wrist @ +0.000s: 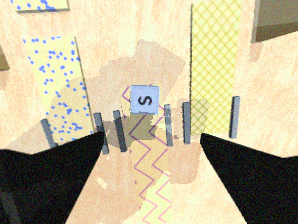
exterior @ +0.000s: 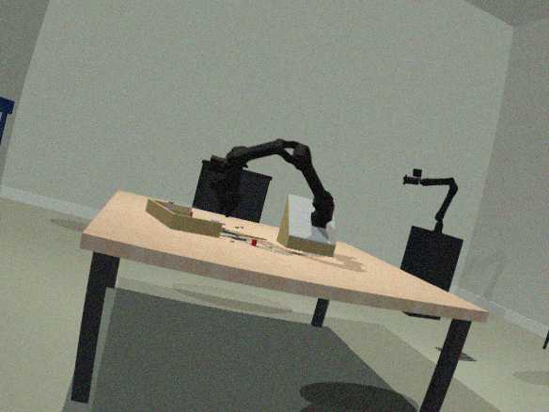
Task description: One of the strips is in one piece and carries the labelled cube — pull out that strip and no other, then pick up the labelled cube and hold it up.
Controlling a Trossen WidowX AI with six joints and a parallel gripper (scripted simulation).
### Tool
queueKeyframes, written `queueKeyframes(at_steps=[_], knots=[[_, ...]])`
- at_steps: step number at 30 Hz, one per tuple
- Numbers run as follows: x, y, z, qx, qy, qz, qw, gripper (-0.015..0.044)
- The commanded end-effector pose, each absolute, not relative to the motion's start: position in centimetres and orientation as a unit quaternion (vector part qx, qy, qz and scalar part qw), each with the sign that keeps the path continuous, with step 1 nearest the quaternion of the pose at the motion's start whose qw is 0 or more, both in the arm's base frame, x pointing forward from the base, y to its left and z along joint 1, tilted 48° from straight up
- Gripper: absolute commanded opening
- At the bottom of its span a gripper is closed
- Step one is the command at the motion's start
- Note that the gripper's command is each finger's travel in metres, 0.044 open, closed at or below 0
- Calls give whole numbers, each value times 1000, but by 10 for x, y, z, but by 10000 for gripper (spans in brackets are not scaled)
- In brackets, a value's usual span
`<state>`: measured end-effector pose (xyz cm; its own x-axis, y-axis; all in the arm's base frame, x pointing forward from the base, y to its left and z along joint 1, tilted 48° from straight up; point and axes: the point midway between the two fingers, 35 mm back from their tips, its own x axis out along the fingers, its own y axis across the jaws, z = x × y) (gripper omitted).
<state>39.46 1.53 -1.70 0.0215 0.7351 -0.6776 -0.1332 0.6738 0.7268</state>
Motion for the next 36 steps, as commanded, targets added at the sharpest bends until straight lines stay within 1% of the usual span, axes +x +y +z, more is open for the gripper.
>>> queueKeyframes(at_steps=[1, 6, 13, 14, 36], knots=[[409, 18, -11, 245, 618, 324, 673, 440], [422, 20, -6, 245, 618, 324, 673, 440], [423, 26, -12, 245, 618, 324, 673, 256], [423, 27, -13, 245, 618, 324, 673, 250], [423, 55, -37, 245, 618, 325, 673, 250]])
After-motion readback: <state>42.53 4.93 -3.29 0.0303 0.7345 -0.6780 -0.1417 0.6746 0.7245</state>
